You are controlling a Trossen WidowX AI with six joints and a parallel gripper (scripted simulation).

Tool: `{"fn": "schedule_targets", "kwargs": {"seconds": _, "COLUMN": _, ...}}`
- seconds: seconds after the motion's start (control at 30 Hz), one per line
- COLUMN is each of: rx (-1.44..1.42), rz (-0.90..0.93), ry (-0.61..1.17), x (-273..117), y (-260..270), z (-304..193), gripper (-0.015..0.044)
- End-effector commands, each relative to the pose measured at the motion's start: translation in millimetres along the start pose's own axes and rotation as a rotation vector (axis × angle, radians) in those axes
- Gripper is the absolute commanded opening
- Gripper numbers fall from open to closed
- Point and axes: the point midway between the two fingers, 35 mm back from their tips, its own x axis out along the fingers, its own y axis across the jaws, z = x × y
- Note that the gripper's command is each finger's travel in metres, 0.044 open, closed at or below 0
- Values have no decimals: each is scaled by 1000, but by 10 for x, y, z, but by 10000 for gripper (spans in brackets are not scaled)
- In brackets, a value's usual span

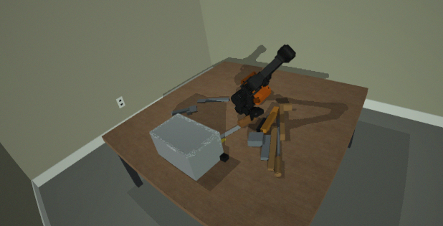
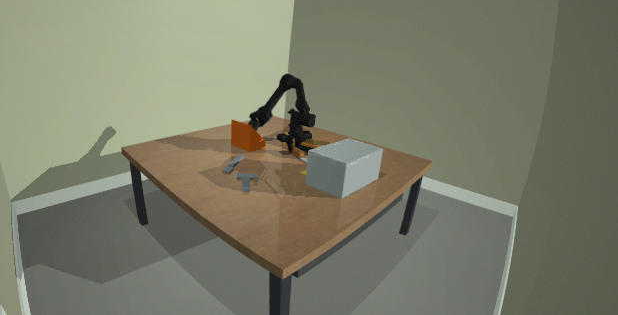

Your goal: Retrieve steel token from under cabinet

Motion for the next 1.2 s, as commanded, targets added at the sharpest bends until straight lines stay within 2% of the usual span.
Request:
{"fn": "schedule_targets", "kwargs": {"seconds": 0.0, "rx": -3, "rz": 4, "ry": -3, "x": -11, "y": 65, "z": -4, "gripper": 0}}
{"fn": "schedule_targets", "kwargs": {"seconds": 0.6, "rx": 5, "rz": 6, "ry": -2, "x": -17, "y": 285, "z": -61, "gripper": 0}}
{"fn": "schedule_targets", "kwargs": {"seconds": 1.17, "rx": 9, "rz": 5, "ry": -3, "x": -18, "y": 243, "z": 90, "gripper": 0}}
